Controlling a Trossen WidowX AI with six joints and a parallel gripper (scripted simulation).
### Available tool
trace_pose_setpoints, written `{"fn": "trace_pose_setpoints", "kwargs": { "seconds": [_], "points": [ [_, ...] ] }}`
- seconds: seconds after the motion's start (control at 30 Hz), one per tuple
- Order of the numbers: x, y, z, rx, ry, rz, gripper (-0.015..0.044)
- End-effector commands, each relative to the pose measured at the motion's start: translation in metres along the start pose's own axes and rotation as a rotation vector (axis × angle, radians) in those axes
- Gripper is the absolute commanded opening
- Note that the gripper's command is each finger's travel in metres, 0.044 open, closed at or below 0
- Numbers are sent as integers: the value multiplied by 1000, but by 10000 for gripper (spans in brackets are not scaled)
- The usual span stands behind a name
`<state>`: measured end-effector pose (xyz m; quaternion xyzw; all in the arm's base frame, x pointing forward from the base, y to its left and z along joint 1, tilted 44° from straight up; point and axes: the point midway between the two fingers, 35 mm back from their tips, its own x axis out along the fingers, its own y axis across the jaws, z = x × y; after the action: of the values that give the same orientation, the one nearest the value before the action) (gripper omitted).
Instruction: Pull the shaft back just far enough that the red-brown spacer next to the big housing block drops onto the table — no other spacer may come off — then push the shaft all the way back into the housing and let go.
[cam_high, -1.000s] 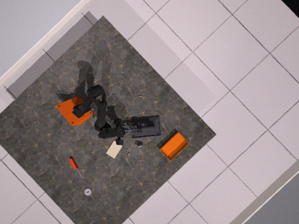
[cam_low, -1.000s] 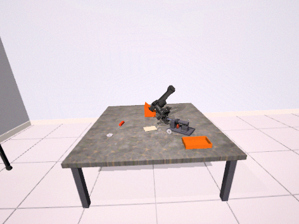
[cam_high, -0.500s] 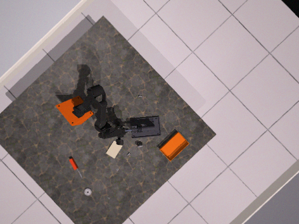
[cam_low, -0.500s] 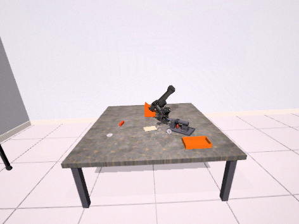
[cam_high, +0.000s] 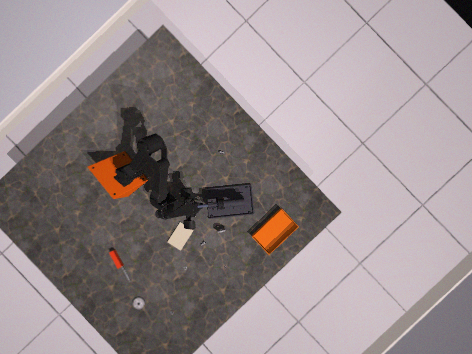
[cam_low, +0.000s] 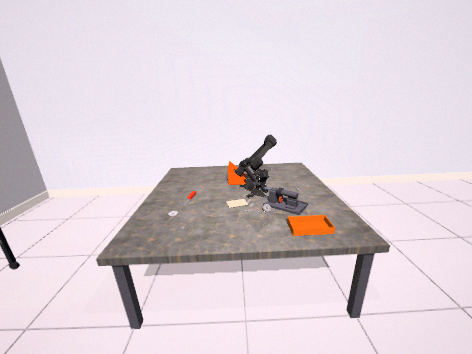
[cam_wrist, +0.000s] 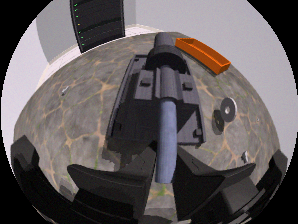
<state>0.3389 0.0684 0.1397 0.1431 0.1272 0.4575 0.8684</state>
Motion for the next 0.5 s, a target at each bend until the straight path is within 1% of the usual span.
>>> {"fn": "trace_pose_setpoints", "kwargs": {
  "seconds": [0.0, 0.47],
  "points": [
    [1, 0, 2, -2, -1, 2, 0],
    [2, 0, 3, -2, -1, 2, 0]
  ]
}}
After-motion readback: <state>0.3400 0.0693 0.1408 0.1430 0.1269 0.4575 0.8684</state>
